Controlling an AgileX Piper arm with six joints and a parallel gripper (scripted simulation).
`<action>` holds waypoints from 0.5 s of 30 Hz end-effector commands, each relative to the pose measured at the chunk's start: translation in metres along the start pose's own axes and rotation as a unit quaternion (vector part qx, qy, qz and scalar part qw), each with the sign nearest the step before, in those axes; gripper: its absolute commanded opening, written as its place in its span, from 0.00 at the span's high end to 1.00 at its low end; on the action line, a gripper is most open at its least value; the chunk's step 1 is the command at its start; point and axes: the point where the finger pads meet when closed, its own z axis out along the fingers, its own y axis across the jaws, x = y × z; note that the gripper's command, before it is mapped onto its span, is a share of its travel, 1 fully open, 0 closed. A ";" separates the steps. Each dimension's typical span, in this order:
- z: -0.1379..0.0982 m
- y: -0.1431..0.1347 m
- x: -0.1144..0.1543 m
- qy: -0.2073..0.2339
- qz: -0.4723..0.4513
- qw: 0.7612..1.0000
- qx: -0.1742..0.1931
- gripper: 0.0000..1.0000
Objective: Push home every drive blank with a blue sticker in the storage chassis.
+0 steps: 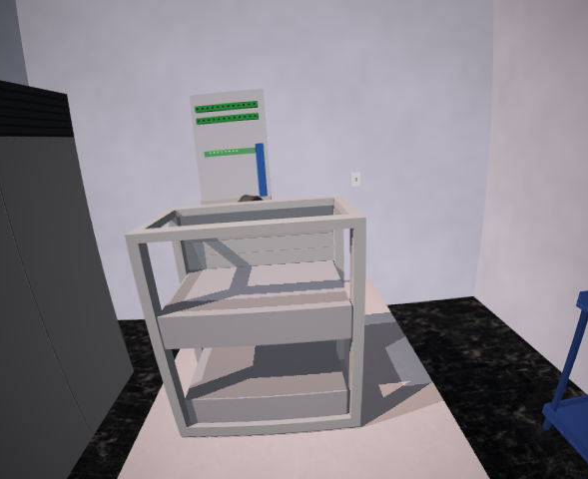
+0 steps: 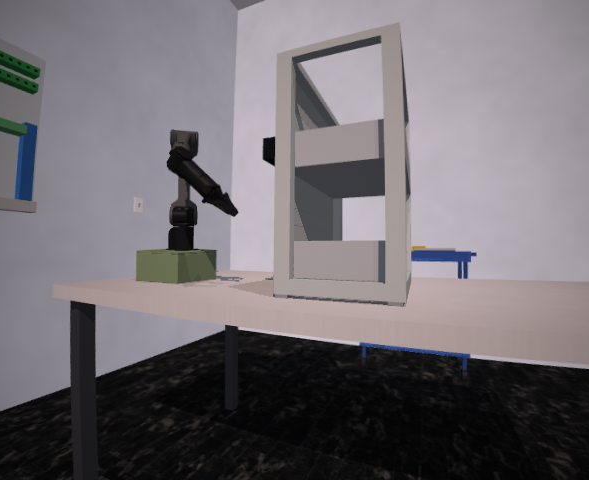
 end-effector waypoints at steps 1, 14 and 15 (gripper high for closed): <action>-0.001 0.000 -0.002 -0.005 -0.008 1.000 -0.004 0.00; -0.004 0.005 -0.019 -0.042 -0.061 0.997 -0.023 0.00; -0.004 0.006 -0.020 -0.046 -0.067 0.996 -0.025 0.00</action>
